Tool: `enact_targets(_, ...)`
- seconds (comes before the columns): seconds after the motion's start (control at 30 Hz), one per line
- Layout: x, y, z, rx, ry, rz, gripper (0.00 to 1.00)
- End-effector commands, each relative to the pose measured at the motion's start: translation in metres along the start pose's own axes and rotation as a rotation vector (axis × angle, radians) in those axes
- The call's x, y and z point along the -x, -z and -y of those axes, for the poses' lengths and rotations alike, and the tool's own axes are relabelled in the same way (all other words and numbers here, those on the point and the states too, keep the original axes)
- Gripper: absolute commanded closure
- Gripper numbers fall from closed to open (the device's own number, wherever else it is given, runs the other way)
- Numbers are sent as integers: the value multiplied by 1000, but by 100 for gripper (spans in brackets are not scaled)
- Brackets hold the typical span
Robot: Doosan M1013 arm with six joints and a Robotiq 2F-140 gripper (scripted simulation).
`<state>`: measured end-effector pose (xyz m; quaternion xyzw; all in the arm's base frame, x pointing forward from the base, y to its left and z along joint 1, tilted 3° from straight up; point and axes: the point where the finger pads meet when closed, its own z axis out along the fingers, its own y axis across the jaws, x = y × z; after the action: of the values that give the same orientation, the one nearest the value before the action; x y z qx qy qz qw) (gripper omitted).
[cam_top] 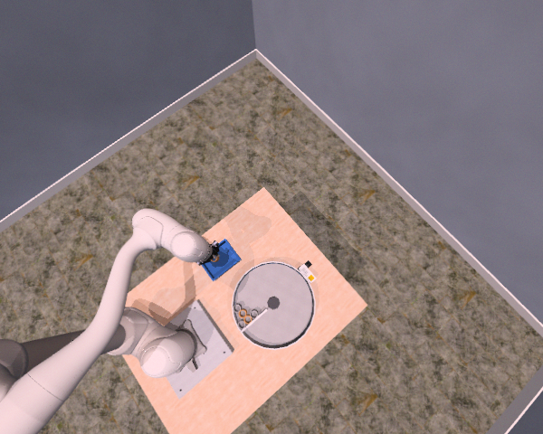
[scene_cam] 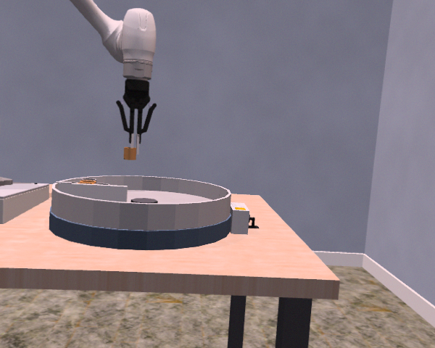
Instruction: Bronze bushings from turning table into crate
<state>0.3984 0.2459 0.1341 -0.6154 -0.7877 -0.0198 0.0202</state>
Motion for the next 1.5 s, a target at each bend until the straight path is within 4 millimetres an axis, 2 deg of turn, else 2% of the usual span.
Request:
enact_targets(0.0,0,0,0,0,0,0,100)
enact_targets(0.27,0,-6,0,0,0,0,100)
enact_targets(0.6,0,-59,0,0,0,0,100)
enact_targets(0.77,0,-68,0,0,0,0,100)
enact_targets(1.47,0,-71,0,0,0,0,100)
